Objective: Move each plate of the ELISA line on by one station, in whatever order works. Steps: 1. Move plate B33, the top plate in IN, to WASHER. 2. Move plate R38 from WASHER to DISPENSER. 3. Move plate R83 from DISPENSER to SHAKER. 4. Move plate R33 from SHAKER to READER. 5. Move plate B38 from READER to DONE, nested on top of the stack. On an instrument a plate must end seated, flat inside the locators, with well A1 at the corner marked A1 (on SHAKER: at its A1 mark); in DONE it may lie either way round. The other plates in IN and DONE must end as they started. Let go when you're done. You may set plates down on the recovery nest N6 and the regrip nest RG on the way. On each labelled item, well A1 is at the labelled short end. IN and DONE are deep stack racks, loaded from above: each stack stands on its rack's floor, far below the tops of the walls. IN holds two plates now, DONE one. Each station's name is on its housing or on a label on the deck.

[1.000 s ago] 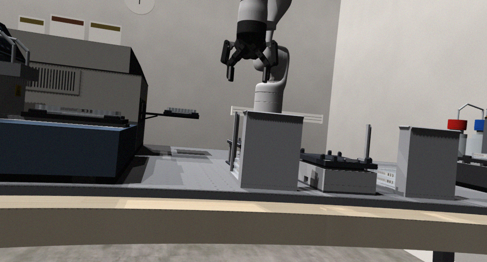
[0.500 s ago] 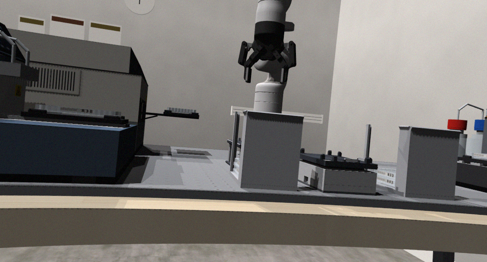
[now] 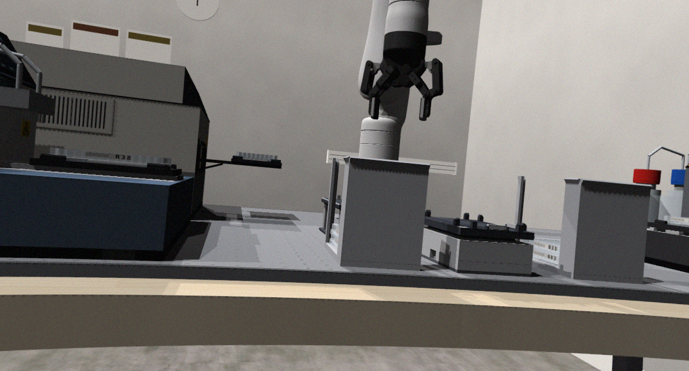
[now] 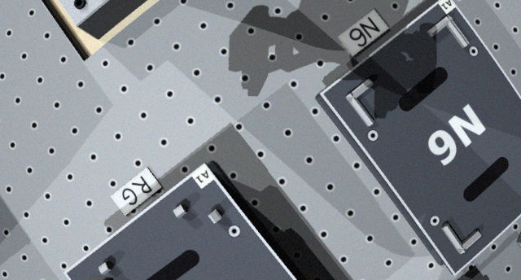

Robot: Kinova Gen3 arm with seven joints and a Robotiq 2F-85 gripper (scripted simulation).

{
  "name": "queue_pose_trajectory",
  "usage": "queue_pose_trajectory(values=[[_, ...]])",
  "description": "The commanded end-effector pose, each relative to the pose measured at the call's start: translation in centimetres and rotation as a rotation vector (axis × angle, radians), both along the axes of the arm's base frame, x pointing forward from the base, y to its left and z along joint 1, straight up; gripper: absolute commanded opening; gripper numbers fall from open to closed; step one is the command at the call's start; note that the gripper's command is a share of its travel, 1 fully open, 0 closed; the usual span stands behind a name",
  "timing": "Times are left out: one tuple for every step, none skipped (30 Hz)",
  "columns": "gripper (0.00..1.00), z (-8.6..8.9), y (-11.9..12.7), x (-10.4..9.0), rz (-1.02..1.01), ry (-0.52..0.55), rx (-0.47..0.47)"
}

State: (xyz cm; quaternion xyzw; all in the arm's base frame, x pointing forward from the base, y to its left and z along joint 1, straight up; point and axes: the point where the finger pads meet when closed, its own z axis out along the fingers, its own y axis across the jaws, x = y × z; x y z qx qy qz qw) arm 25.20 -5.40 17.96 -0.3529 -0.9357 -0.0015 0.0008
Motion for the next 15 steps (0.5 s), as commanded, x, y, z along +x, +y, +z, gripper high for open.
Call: queue_pose_trajectory(values=[[1.0, 0.0, 1.2, 0.5, -0.001, -0.001, -0.002], [1.0, 0.0, 1.5, 0.6, -0.001, -0.001, -0.002], [1.0, 0.0, 1.8, 0.8, -0.001, -0.001, -0.002], [1.0, 0.0, 2.1, 0.9, -0.001, -0.001, -0.002], [1.0, 0.0, 2.3, 0.9, -0.001, -0.001, -0.002], [1.0, 0.0, 2.6, 1.0, -0.041, -0.001, -0.002], [1.0, 0.0, 2.9, 1.2, -0.081, -0.001, -0.002], [1.0, 0.0, 3.2, 1.3, -0.098, -0.001, -0.002], [1.0, 0.0, 3.5, 1.4, -0.098, -0.001, -0.002], [1.0, 0.0, 3.8, 1.5, -0.098, -0.001, -0.002], [1.0, 0.0, 3.8, 1.5, -0.098, -0.001, -0.002], [1.0, 0.0, 3.8, 1.5, -0.098, -0.001, -0.002], [1.0, 0.0, 4.1, 1.6, -0.098, -0.001, -0.002], [1.0, 0.0, 4.4, 1.8, -0.098, -0.001, -0.002], [1.0, 0.0, 4.7, 1.9, -0.098, -0.001, -0.002]])
